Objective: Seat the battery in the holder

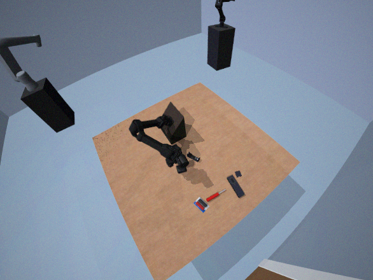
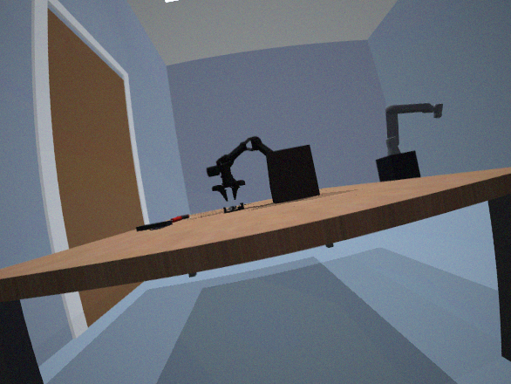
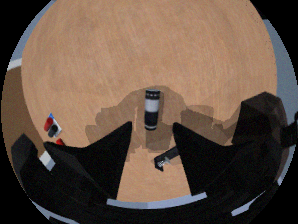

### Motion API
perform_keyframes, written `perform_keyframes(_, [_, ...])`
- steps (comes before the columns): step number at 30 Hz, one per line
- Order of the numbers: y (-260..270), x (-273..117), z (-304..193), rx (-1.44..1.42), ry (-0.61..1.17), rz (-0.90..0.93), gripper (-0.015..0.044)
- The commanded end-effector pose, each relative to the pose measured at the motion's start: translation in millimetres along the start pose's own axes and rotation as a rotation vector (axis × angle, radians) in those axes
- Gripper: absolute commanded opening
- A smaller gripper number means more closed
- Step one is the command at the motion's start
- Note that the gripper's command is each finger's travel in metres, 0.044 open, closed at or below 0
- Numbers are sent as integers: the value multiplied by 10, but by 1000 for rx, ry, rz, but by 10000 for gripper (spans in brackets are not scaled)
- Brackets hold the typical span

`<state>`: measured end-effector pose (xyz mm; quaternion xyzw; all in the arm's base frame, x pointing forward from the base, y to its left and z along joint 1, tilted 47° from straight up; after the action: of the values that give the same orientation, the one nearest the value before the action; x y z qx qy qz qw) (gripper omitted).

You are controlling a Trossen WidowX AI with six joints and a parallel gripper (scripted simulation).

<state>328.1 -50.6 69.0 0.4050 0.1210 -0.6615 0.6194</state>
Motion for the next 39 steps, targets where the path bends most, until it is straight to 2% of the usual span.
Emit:
perform_keyframes(1, [2, 46, -1, 6, -10, -3, 230])
perform_keyframes(31, [-3, 506, 10, 6, -12, -2, 230])
perform_keyframes(35, [-3, 506, 10, 6, -12, -2, 125])
perform_keyframes(39, [-3, 506, 10, 6, -12, -2, 99])
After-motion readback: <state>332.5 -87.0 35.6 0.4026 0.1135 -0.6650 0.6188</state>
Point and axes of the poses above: the point midway between the two fingers, 35 mm back from their tips, its own x axis out along the fingers, its own y axis across the jaws, z = x × y, the point moved 5 cm from there along -x, back along the fingers, and after that the axes turned 9 degrees about x, right-handed, at the moved point
